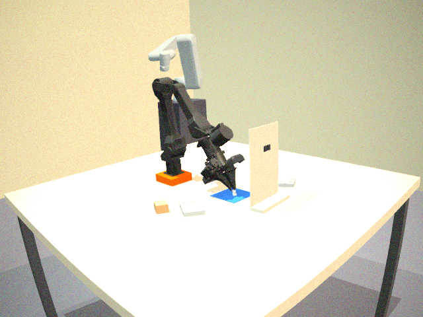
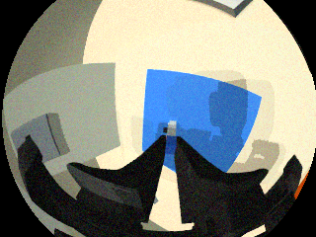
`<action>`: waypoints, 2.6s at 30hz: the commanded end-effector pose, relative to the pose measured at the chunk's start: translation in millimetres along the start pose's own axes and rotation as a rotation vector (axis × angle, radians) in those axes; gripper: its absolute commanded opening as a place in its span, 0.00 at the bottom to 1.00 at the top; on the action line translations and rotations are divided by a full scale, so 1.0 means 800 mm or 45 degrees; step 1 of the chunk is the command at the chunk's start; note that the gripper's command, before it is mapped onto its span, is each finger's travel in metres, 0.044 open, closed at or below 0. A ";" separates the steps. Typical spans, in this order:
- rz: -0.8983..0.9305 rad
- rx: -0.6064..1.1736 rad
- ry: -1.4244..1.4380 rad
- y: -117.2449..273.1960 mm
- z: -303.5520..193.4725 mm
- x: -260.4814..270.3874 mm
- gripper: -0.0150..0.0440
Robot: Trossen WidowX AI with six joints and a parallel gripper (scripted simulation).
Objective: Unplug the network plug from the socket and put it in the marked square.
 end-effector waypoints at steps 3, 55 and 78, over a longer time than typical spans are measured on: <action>0.000 0.000 0.000 0.000 0.000 0.000 0.25; -0.001 0.004 0.004 0.041 0.000 0.011 0.52; 0.000 0.004 0.004 0.078 0.001 0.038 0.52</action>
Point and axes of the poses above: the point midway between the two fingers, 35 mm back from their tips, its own y axis back along the fingers, its own x axis across the jaws, z = x × y, the point moved 1 cm from there along y, back along the fingers, and after that the axes turned 3 degrees about y, right-handed, at the moved point
